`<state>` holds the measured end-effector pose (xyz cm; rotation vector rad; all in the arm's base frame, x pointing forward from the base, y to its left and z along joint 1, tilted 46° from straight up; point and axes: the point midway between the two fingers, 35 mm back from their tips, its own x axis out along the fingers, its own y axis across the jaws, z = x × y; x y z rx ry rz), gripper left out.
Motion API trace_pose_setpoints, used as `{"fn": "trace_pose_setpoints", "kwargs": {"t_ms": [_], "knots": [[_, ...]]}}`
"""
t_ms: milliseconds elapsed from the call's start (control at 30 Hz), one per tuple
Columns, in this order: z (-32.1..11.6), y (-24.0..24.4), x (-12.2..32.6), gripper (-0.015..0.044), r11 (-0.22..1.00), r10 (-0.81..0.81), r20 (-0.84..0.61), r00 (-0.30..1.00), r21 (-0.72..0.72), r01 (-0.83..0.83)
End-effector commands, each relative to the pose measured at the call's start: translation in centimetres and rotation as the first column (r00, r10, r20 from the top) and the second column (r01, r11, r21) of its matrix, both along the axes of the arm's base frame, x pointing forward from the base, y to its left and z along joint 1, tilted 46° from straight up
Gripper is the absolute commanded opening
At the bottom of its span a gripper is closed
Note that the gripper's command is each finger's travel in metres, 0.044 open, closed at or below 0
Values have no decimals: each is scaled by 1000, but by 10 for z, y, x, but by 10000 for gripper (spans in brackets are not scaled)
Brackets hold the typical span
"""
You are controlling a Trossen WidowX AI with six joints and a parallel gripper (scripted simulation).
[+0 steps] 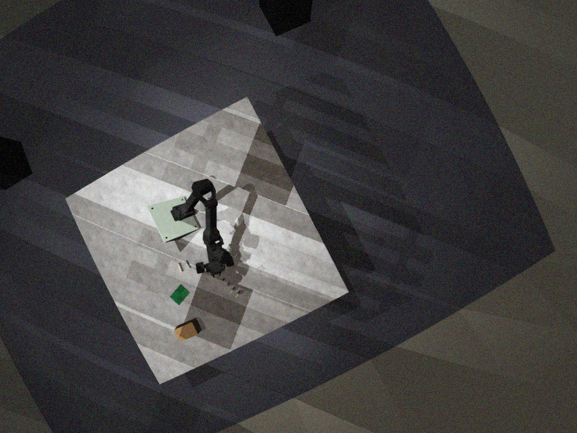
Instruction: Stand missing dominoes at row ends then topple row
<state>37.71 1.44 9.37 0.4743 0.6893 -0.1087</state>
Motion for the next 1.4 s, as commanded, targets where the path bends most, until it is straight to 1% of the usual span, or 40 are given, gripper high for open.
{"fn": "trace_pose_setpoints", "kwargs": {"t_ms": [0, 400, 933, 1033, 1367], "knots": [[6, 0, -3, 107, 999, -47, 73, 996, 10, 46], [22, 4, -20, 107, 985, -162, 264, 951, 93, 142], [45, 3, -55, 107, 938, -319, 466, 825, 280, 205], [48, 2, -61, 107, 928, -343, 488, 803, 311, 207], [48, 2, -62, 107, 927, -344, 489, 801, 313, 207]]}}
